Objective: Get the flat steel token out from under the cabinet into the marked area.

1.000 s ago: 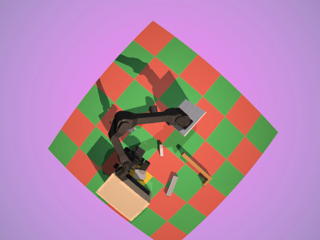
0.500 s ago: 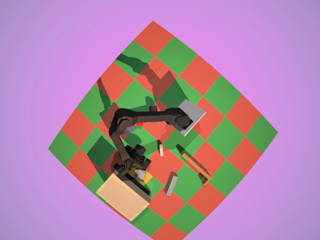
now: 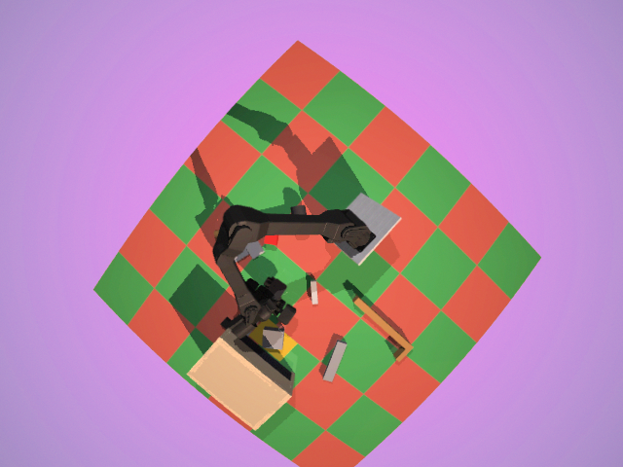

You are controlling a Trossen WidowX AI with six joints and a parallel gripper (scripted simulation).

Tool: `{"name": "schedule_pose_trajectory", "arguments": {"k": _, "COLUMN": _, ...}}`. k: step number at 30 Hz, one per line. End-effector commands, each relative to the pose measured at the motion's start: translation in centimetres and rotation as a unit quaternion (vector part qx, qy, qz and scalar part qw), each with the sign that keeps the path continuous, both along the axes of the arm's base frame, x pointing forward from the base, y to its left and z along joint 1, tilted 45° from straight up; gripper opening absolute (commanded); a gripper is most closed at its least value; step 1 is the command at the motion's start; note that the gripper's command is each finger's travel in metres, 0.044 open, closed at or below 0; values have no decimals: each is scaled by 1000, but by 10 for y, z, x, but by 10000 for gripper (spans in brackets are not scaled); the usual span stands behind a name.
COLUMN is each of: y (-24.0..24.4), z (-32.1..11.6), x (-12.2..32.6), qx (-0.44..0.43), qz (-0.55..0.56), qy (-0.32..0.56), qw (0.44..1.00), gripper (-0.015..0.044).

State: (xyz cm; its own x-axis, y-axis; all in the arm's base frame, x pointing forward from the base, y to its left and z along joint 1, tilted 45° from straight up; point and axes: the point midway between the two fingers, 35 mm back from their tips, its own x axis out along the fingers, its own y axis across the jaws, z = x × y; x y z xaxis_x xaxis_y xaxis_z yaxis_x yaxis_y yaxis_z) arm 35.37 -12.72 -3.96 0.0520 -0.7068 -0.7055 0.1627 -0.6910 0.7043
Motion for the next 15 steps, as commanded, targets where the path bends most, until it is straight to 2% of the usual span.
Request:
{"name": "schedule_pose_trajectory", "arguments": {"k": 1, "y": -1, "z": -1, "x": -8, "qx": 1, "qz": 1, "qy": 5, "qw": 1000, "gripper": 0}}
{"name": "schedule_pose_trajectory", "arguments": {"k": 15, "y": -4, "z": 1, "x": -22, "qx": 1, "qz": 1, "qy": 5, "qw": 1000, "gripper": 0}}
